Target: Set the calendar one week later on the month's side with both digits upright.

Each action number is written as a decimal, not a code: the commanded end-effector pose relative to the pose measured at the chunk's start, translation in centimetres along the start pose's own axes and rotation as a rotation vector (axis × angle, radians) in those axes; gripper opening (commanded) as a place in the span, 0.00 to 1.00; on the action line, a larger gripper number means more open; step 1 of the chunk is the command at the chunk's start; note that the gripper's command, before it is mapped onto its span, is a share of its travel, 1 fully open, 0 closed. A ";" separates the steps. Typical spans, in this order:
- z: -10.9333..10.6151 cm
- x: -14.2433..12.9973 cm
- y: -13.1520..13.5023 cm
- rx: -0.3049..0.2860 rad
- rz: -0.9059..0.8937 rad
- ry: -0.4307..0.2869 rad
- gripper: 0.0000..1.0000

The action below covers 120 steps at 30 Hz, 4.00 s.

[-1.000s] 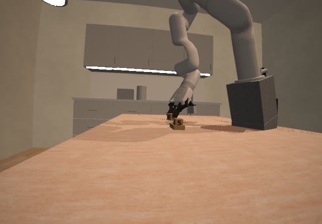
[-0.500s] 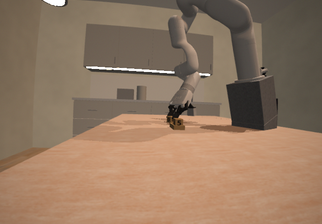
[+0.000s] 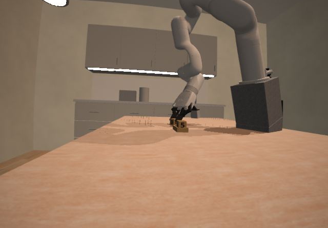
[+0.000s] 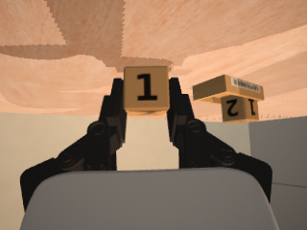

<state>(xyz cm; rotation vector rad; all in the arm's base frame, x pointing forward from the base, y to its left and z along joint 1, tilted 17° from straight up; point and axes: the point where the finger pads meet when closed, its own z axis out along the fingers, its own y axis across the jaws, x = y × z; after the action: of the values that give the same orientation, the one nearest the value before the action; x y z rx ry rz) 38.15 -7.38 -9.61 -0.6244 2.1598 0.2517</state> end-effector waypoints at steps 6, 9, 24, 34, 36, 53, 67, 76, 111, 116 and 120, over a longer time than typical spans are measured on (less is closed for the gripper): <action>0.0 0.0 -0.1 0.002 -0.001 0.000 0.29; 0.0 0.0 -0.1 0.002 -0.001 0.000 0.29; 0.0 0.0 -0.1 0.002 -0.001 0.000 0.29; 0.1 0.0 -0.1 0.002 -0.001 0.000 0.29; 0.1 0.1 -0.1 0.002 -0.001 0.000 0.29; 0.4 0.3 -0.1 0.002 -0.001 0.000 0.29; 0.4 0.3 -0.1 0.002 -0.001 0.000 0.29; 0.4 0.3 -0.1 0.002 -0.001 0.000 0.29; 0.4 0.3 -0.1 0.002 -0.001 0.000 0.41; 0.4 0.3 -0.1 0.002 -0.001 0.000 0.45; 0.4 0.3 -0.1 0.002 -0.001 0.000 0.49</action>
<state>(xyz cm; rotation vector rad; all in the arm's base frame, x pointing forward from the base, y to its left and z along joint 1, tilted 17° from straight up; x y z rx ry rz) 38.29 -7.32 -10.14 -0.6244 2.1598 0.2517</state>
